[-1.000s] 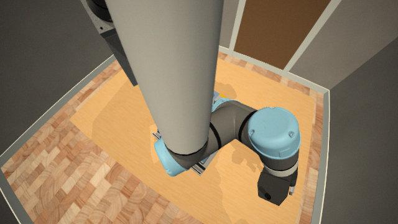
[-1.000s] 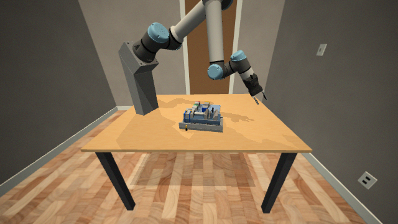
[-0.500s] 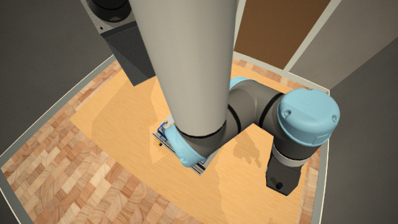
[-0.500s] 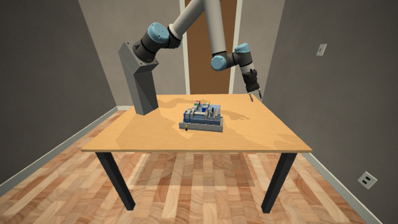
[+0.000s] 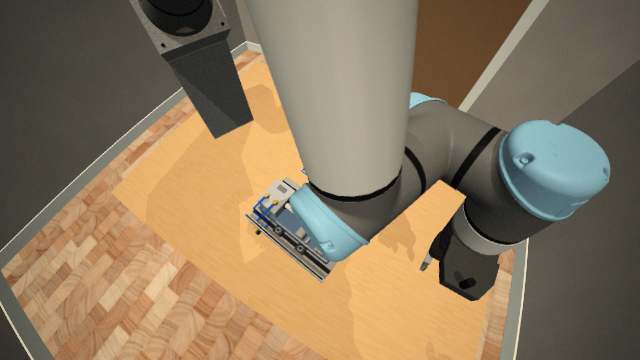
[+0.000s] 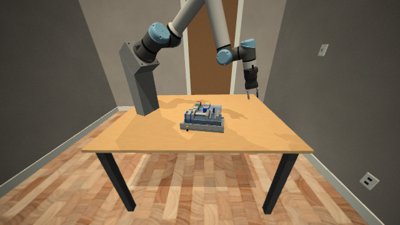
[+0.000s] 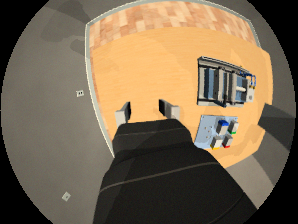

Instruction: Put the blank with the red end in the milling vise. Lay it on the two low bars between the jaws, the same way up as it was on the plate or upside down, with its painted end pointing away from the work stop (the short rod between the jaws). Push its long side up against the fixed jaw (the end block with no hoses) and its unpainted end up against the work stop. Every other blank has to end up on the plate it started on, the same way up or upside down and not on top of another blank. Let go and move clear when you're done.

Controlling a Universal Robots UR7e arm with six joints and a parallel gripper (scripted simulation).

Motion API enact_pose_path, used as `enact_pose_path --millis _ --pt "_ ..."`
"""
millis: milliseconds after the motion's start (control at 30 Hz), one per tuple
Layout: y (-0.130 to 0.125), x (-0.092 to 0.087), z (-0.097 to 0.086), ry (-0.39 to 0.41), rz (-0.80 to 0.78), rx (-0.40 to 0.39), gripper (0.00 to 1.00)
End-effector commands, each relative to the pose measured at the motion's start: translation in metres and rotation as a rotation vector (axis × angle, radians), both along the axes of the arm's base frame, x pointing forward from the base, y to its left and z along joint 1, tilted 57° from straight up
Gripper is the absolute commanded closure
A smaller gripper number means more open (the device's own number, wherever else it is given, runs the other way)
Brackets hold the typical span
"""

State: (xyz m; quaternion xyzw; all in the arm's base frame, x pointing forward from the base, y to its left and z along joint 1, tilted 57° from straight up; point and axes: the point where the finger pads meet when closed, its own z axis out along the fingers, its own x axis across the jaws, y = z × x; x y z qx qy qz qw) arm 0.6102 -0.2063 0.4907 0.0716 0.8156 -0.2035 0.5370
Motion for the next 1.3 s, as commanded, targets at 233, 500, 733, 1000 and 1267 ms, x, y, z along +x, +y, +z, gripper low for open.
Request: enact_pose_path --millis 233,500,733,1000,1267 --pt "0.008 -0.007 -0.008 0.071 -0.049 0.052 0.0" --pt "0.031 -0.029 -0.037 0.182 -0.123 0.132 0.0" --pt "0.031 -0.029 -0.037 0.182 -0.123 0.132 0.0" --pt "0.052 -0.049 -0.063 0.181 -0.122 0.132 0.0" --pt "0.057 -0.055 -0.07 0.182 -0.123 0.132 0.0"
